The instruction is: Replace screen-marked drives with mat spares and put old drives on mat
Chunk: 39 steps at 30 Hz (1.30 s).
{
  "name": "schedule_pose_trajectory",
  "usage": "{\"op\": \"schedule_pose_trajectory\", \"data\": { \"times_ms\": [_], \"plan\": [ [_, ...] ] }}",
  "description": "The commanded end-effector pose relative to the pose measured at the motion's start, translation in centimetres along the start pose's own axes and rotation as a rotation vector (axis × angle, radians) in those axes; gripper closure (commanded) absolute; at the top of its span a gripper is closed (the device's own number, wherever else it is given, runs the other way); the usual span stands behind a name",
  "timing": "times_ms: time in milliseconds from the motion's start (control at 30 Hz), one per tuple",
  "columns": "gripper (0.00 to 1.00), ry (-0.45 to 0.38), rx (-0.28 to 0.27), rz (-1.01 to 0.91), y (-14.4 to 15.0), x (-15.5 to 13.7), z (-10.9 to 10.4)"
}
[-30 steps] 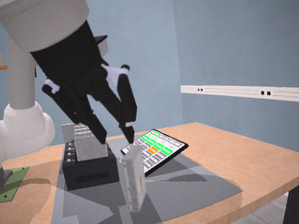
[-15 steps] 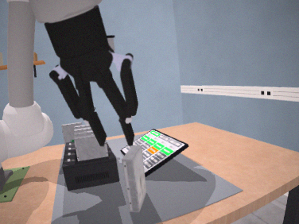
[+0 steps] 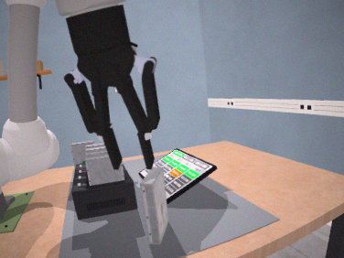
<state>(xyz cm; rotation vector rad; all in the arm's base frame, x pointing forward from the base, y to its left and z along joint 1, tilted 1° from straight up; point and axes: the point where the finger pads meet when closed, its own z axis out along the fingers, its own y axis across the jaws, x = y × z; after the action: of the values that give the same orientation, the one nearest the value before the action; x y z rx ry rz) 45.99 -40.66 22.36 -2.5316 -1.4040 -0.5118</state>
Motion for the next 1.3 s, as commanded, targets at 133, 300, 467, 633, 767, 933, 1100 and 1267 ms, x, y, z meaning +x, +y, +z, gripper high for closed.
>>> {"op": "schedule_pose_trajectory", "data": {
  "times_ms": [133,300,467,633,767,933,1100,1267],
  "plan": [
    [0.60,-0.066,0.004,0.002,-0.06,0.02,0.06],
    [0.60,-0.195,-0.001,0.000,0.03,0.03,-0.07],
    [0.60,-0.315,0.005,0.002,-0.09,-0.02,0.06],
    [0.60,-0.364,0.002,0.001,-0.03,0.00,0.00],
    [0.60,-0.391,-0.001,0.000,0.03,0.03,-0.07],
    [0.90,-0.392,-0.001,0.000,0.03,0.03,-0.08],
    [0.90,-0.392,-0.001,0.000,0.03,0.03,-0.08],
    [0.90,-0.392,-0.001,0.000,0.03,0.03,-0.08]
  ]
}}
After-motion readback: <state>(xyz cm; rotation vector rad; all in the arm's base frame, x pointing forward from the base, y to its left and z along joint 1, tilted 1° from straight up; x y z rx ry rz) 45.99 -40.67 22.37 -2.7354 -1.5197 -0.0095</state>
